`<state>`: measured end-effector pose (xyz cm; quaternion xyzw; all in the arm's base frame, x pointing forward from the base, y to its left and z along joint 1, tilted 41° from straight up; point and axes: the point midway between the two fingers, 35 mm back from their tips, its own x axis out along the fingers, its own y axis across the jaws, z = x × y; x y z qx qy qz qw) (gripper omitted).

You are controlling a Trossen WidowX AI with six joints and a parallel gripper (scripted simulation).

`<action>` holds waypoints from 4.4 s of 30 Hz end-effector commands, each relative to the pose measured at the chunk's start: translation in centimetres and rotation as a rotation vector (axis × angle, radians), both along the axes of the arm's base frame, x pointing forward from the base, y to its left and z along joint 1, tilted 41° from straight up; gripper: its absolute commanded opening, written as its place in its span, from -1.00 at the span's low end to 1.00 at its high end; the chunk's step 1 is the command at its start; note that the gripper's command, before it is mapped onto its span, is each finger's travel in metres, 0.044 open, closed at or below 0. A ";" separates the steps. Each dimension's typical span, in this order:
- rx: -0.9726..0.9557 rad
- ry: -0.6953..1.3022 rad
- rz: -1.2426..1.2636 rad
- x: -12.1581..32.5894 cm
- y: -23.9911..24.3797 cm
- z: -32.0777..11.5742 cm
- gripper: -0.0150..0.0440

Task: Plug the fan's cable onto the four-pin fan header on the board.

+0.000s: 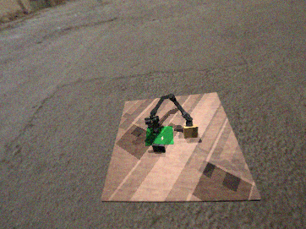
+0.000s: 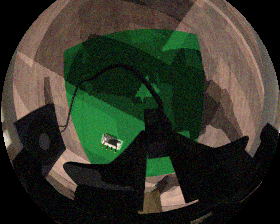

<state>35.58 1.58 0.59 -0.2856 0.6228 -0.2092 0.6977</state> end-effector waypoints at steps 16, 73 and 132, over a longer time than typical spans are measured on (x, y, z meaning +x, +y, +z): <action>-0.077 0.413 0.479 -3.1 3.1 -3.1 -0.49; -0.139 0.691 0.800 -5.4 2.7 -6.2 -0.49; -0.140 0.691 0.799 -5.2 1.9 -7.1 -0.49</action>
